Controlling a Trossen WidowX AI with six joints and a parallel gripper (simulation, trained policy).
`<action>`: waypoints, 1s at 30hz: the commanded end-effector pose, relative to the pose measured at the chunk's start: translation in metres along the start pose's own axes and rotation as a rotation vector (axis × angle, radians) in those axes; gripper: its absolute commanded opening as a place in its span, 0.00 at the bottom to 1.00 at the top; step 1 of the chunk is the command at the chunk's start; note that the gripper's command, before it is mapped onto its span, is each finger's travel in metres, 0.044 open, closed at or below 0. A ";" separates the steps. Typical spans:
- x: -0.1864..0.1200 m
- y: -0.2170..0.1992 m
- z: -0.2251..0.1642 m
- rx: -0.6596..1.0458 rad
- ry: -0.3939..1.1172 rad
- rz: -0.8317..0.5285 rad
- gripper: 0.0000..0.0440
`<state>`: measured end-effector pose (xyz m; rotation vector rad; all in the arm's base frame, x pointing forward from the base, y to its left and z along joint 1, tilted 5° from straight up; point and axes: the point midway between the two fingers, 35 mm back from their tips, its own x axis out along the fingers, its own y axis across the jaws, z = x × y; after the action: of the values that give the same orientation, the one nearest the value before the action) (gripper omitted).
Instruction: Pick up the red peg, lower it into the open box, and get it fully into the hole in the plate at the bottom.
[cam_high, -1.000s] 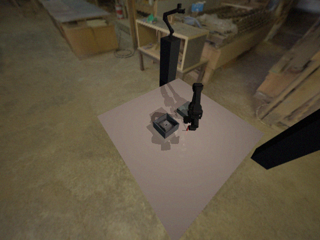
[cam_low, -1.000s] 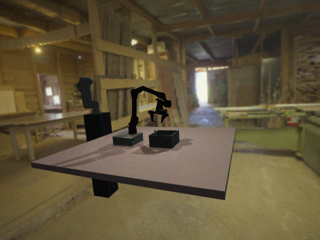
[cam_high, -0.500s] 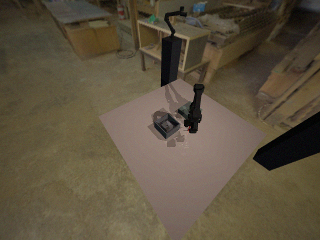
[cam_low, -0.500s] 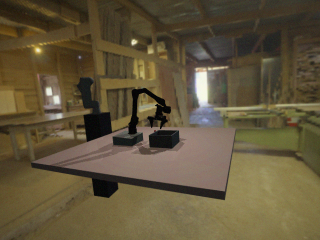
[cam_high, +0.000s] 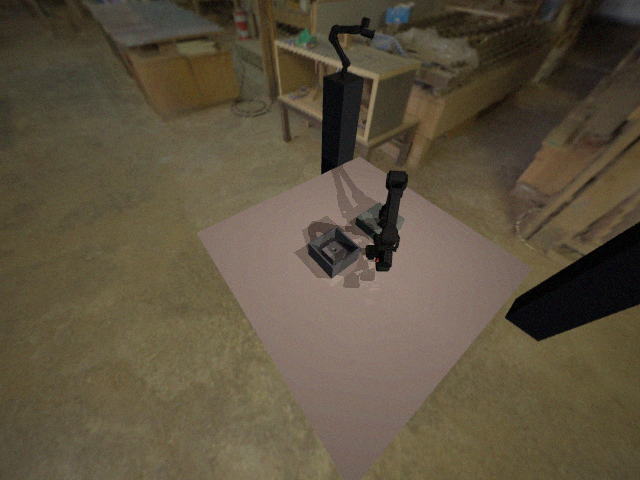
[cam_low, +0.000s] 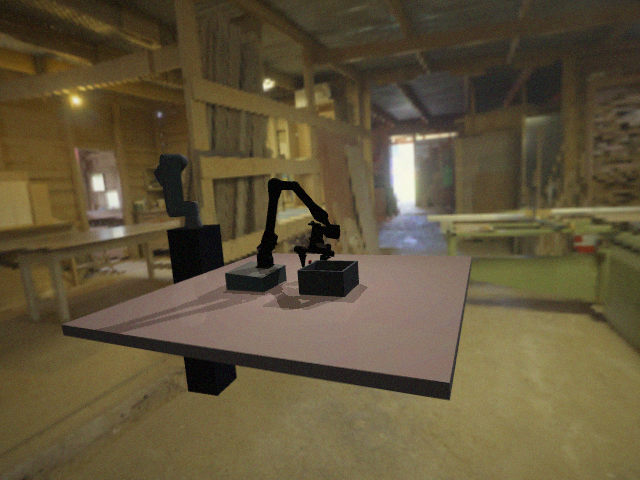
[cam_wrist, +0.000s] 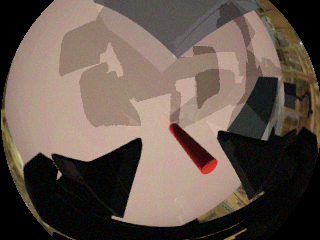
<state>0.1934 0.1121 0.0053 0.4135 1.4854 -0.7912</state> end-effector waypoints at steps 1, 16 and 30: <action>0.016 -0.003 -0.001 -0.009 -0.001 -0.011 0.79; 0.038 -0.017 -0.004 -0.024 0.017 -0.089 0.00; -0.014 -0.012 0.032 -0.025 -0.103 -0.023 0.00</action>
<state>0.1986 0.0874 0.0071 0.3284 1.4413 -0.8144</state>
